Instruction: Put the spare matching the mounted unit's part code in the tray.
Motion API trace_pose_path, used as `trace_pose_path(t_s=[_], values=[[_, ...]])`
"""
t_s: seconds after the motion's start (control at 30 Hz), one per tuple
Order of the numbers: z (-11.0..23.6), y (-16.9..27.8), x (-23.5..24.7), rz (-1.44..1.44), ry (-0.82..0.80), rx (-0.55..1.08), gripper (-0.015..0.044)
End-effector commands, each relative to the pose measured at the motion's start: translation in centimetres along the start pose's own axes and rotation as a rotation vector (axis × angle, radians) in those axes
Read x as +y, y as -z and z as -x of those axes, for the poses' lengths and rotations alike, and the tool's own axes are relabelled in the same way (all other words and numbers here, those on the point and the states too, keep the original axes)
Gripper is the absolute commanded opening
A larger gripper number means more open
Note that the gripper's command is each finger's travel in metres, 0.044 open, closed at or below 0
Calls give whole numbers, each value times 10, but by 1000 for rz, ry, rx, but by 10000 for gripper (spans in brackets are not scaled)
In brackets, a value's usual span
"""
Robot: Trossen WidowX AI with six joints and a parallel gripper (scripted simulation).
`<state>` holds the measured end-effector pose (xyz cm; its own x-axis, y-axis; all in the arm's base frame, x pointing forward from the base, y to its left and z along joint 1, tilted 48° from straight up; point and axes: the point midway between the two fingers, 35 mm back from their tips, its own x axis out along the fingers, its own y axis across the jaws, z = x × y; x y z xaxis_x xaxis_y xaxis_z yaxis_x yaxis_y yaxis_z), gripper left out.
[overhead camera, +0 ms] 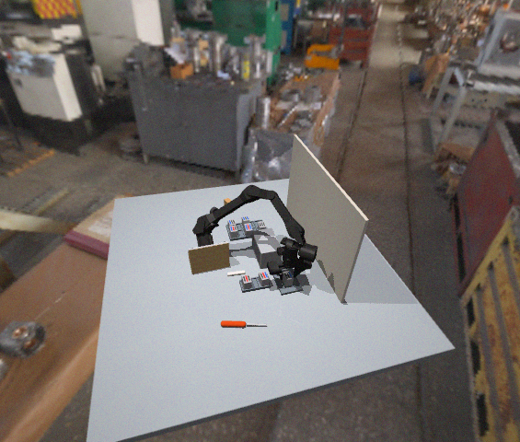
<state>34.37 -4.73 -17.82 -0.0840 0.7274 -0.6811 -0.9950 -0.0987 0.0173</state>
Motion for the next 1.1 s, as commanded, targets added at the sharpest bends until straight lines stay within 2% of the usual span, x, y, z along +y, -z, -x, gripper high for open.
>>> trace_pose_path(t_s=[0.0,0.07,0.13,0.27,0.33,1.07], values=[[0,0,0,1,0,0,394],[0,0,0,1,0,0,440],[11,1,-2,0,0,1,440],[81,2,-2,-6,-1,4,440],[105,1,1,-7,-2,2,440],[108,4,-2,-10,25,13,440]])
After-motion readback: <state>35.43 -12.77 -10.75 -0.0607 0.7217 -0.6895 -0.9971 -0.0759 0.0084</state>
